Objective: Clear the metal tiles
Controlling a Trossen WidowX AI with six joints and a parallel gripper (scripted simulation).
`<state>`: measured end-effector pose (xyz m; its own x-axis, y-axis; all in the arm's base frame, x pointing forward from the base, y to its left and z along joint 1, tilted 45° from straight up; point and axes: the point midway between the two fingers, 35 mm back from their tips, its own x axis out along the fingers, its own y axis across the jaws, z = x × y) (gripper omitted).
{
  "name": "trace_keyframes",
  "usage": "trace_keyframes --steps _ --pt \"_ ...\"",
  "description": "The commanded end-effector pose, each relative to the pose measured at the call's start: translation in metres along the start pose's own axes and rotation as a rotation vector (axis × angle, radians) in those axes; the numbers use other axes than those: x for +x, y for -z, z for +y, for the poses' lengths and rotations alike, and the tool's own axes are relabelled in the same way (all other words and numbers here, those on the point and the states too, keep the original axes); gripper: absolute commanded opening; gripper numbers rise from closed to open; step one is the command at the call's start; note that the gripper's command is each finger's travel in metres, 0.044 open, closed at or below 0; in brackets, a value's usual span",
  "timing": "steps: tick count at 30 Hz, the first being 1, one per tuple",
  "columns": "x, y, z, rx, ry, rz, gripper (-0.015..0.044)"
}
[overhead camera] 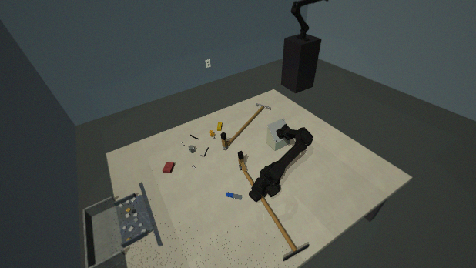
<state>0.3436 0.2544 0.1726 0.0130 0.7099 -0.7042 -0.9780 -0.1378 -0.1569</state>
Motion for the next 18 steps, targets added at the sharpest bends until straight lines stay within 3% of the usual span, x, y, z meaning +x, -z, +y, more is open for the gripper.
trace_keyframes --steps 1,18 --pt "-0.009 0.000 -0.001 0.000 0.000 0.002 0.0000" --pt "-0.074 0.002 -0.003 0.000 -0.002 0.007 0.0000"
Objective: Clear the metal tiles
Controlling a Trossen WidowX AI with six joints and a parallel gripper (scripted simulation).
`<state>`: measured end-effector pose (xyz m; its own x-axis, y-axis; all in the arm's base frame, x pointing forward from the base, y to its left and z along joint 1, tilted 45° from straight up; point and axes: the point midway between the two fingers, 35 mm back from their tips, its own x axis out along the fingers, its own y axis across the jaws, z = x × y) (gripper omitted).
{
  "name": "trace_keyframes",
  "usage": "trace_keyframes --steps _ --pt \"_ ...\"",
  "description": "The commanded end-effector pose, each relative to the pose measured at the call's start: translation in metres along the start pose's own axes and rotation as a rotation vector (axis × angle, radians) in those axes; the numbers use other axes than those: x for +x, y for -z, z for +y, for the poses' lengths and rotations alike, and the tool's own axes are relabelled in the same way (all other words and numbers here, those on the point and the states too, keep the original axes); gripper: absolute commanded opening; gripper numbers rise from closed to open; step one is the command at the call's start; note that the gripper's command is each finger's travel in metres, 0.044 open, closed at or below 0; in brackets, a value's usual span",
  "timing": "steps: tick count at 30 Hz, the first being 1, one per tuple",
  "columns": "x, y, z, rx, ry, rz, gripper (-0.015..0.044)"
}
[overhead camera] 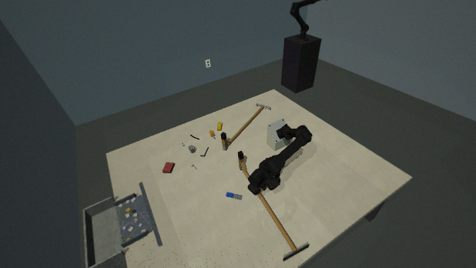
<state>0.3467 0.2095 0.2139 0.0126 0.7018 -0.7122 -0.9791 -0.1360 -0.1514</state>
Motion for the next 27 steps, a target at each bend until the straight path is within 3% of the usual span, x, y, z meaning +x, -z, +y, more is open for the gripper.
trace_keyframes --steps 1,11,21,27 --pt "-0.017 -0.001 0.001 -0.005 0.001 -0.005 0.0000" --pt "-0.041 -0.002 0.006 0.008 0.001 -0.006 0.0000" --pt "-0.086 -0.007 0.041 0.209 -0.008 -0.007 0.0000" --pt "-0.089 -0.007 0.043 0.222 -0.008 -0.007 0.0000"
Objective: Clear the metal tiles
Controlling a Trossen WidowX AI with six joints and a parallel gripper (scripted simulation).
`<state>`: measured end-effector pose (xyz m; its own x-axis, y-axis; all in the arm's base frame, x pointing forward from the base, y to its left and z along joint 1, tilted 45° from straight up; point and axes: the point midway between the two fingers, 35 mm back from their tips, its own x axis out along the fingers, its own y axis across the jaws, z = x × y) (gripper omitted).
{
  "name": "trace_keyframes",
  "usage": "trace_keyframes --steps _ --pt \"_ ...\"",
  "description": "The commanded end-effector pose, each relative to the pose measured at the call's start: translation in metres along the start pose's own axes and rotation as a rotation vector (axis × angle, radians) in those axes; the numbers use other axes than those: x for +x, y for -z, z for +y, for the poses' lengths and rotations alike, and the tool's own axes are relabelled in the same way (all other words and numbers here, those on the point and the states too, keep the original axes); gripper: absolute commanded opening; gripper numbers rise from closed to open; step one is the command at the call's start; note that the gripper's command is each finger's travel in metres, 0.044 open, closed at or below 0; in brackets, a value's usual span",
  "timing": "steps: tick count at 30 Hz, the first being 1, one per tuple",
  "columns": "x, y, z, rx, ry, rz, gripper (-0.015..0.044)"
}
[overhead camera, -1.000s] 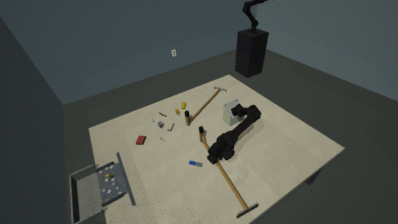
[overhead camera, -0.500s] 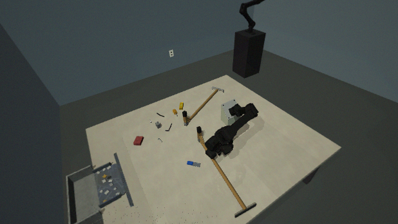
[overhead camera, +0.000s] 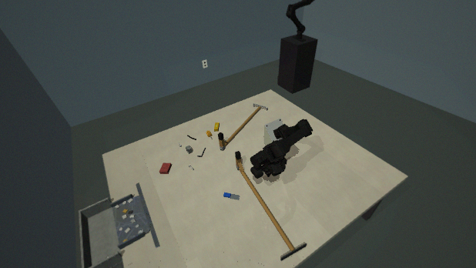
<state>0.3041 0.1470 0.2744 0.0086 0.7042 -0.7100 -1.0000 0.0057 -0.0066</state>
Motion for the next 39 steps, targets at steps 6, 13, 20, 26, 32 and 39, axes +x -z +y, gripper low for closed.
trace_keyframes --steps 6,13,20,26,32,39 --pt "0.009 0.000 -0.001 0.020 -0.005 0.000 0.0000" --pt "0.027 0.000 -0.004 0.025 -0.006 0.003 0.0000" --pt "0.045 0.000 -0.007 0.029 -0.006 0.006 0.0000" --pt "0.060 0.000 -0.008 0.033 -0.006 0.006 0.0000" --pt "0.076 0.000 -0.009 0.038 -0.006 0.006 0.0000" --pt "0.094 0.000 -0.008 0.043 -0.005 0.004 0.0000"
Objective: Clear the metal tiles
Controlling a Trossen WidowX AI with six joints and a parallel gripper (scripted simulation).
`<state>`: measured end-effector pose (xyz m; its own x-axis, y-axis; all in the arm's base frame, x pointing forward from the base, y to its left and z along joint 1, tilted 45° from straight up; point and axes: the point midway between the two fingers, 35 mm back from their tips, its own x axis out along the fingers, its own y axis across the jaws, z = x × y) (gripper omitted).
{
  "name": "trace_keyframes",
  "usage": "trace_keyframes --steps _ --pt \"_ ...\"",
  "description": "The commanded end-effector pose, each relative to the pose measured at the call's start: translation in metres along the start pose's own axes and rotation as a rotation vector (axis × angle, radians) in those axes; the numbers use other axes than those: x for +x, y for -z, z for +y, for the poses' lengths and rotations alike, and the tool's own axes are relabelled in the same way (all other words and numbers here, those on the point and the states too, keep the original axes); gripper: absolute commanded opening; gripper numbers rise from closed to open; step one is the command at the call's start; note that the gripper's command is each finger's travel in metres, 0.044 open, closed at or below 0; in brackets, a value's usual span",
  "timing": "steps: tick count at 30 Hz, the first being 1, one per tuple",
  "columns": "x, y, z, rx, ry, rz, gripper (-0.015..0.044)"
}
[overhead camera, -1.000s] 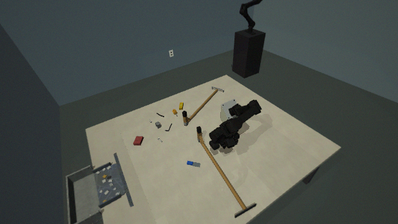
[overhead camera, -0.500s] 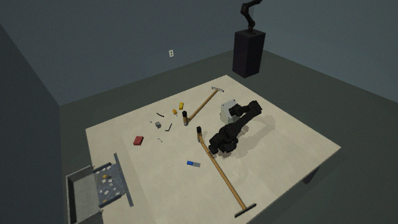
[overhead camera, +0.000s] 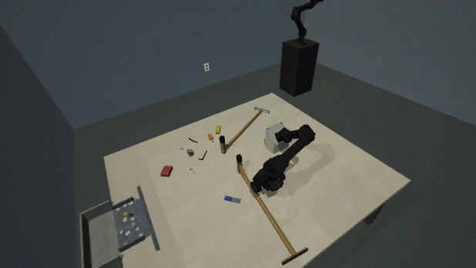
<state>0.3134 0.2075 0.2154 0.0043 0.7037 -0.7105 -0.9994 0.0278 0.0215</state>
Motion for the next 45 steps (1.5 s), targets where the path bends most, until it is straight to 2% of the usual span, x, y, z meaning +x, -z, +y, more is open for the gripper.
trace_keyframes --steps 1,23,45 --pt "0.012 0.001 0.001 0.009 -0.001 0.003 0.0000" --pt "0.067 -0.001 0.011 0.028 -0.002 -0.011 0.0000" --pt "0.067 -0.004 -0.007 0.028 -0.001 -0.011 0.0000"
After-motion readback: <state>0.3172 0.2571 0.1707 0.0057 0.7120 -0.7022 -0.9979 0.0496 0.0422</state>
